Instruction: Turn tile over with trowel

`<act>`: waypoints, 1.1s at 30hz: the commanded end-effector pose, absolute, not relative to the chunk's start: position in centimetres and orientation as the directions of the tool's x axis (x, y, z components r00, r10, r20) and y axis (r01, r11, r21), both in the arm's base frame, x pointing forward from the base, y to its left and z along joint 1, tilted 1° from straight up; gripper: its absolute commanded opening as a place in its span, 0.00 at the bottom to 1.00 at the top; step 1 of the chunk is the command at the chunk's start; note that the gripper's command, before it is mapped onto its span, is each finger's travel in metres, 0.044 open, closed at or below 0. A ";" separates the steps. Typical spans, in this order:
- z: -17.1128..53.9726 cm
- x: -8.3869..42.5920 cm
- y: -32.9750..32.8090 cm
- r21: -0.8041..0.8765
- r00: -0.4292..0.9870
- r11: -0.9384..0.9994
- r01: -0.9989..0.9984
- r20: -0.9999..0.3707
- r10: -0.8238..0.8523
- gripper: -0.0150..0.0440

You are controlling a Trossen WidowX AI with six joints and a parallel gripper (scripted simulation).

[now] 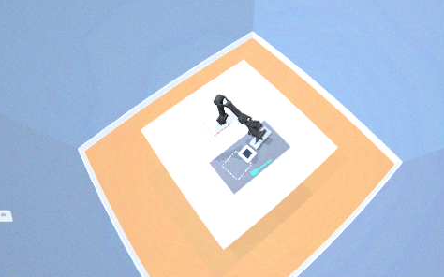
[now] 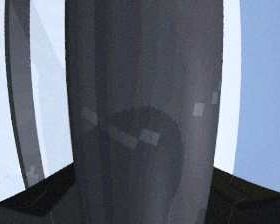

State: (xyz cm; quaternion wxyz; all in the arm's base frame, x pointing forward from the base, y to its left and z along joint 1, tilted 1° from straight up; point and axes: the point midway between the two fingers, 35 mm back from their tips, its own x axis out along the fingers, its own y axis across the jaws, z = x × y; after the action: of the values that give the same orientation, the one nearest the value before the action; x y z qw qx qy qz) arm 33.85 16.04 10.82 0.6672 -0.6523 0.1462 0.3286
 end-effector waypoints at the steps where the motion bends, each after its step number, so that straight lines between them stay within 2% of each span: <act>1: 11.6 34.0 16.0 -0.789 0.755 -0.045 -0.612 -0.601 0.261 0.25; 33: 7.6 34.4 16.2 -0.789 0.755 -0.045 -0.613 -0.601 0.261 0.25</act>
State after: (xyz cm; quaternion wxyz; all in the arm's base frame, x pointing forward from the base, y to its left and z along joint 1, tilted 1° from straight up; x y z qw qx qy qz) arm 34.25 16.05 7.57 0.6726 -0.6498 0.1407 0.3249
